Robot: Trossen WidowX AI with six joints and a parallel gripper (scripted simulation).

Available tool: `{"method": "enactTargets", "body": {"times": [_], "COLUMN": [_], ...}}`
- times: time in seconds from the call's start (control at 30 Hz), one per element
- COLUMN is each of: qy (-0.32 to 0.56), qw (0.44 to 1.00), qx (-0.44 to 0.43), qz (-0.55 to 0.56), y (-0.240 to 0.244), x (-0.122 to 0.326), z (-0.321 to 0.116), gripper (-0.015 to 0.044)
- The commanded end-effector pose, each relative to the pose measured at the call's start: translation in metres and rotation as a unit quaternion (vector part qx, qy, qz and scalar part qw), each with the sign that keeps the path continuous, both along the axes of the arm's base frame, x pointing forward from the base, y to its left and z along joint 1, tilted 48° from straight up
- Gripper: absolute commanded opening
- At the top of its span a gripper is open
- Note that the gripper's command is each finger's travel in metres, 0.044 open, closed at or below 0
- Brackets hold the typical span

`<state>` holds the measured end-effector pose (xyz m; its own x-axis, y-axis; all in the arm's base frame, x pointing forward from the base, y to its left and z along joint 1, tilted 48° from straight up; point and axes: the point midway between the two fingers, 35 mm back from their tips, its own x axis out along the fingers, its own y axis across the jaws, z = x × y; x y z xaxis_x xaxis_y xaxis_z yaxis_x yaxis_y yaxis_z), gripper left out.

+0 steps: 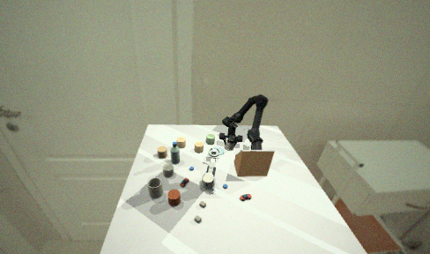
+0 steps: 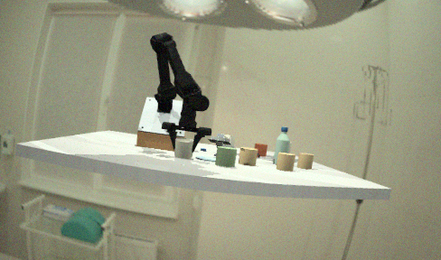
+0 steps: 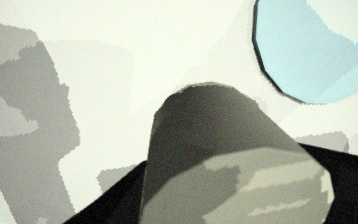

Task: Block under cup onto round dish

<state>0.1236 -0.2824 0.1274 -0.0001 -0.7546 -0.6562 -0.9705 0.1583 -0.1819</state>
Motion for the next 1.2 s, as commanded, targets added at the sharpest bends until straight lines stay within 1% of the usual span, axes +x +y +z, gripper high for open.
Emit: {"method": "enactTargets", "body": {"times": [0.0, 0.47, 0.53, 0.67, 0.83, 1.07, 1.17], "qy": [0.000, 0.000, 0.000, -0.001, -0.001, -0.037, -0.037], "qw": [1.000, 1.000, 1.000, 1.000, 1.000, 0.998, 0.998], "qx": [0.000, 0.000, 0.001, 0.001, 0.001, -0.029, -0.020], "qz": [0.000, 0.000, 0.001, 0.004, 0.004, 0.046, 0.045], "y": [0.000, 0.000, 0.006, 0.039, 0.041, 0.043, 0.046], "x": [0.000, 0.000, 0.001, 0.001, 0.001, 0.025, 0.031], "z": [0.000, 0.000, 0.006, 0.034, 0.036, 0.054, 0.050], "gripper": [0.0026, 0.0394, 0.0440, 0.0440, 0.0440, 0.0260, 0.0260]}}
